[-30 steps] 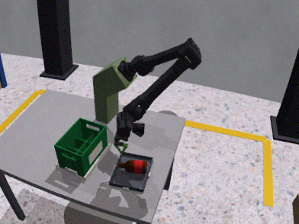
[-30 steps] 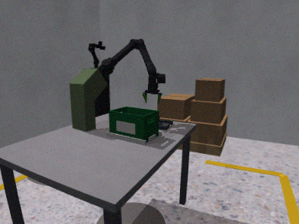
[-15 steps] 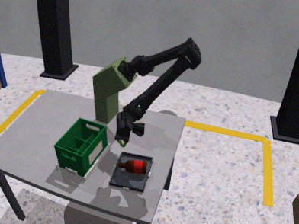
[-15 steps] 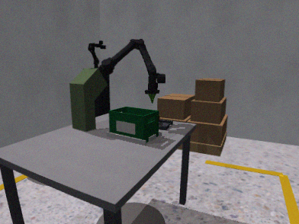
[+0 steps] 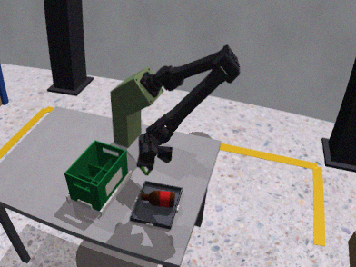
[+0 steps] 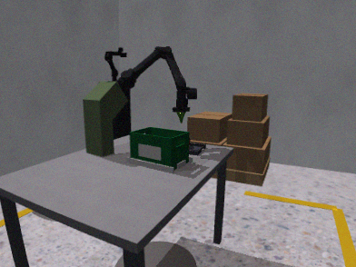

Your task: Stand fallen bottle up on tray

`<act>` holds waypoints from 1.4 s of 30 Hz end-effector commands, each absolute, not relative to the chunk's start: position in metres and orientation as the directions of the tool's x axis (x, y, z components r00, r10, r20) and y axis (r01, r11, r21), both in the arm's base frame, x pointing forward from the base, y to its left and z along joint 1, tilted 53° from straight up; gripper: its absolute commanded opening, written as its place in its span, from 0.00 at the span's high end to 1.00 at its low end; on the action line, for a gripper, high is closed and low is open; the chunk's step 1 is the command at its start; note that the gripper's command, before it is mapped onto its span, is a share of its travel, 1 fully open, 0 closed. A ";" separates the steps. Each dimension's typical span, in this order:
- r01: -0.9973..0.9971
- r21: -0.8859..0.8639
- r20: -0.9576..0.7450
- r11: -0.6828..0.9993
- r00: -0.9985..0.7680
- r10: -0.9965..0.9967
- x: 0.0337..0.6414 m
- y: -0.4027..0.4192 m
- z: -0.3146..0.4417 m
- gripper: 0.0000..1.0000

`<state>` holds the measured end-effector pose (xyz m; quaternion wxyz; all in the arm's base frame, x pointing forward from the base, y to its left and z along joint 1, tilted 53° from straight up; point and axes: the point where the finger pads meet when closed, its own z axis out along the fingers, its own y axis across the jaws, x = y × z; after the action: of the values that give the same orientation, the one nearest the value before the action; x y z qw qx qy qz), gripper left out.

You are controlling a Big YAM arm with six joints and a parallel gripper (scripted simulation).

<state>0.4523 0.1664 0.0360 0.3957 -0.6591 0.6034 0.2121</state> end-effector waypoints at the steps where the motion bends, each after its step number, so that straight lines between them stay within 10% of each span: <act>1: -0.956 -0.291 -0.753 0.038 0.204 -0.626 0.460 0.166 0.042 1.00; 15: -0.970 -0.226 -0.774 0.089 0.123 -0.621 0.460 0.166 0.041 1.00; 42: -0.723 0.442 -0.671 0.531 -0.659 -0.338 0.458 0.165 0.038 1.00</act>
<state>0.4527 0.1667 0.0363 0.2880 -0.3917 0.8032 0.3443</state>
